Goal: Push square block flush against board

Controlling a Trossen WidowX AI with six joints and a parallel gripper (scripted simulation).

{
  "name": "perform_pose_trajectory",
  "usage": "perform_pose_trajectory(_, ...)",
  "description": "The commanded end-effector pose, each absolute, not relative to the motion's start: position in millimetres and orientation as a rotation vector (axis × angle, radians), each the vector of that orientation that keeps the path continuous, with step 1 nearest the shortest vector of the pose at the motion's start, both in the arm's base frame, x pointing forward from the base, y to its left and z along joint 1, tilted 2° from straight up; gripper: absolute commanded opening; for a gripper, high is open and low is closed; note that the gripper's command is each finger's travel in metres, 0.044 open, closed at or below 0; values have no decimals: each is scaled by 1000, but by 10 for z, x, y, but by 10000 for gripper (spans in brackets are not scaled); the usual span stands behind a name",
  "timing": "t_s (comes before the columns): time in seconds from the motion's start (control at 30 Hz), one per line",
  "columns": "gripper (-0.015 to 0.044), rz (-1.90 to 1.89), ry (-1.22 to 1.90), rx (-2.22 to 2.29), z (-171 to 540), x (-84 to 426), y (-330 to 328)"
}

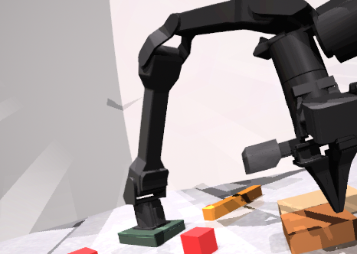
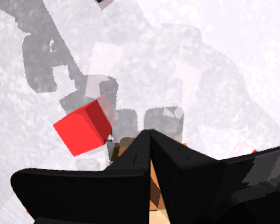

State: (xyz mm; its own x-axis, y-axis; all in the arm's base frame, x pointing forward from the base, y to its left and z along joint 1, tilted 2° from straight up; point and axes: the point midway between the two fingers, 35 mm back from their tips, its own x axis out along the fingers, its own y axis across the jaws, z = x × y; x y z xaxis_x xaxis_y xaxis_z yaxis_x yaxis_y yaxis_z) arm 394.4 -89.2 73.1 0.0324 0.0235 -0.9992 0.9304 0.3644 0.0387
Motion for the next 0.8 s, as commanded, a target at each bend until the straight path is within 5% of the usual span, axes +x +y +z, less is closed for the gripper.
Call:
perform_pose_trajectory(0.0, 0, -908, 1370, 952, 704, 3799, -881)
perform_pose_trajectory(0.77, 0, -908, 1373, 950, 139, 3473, -785)
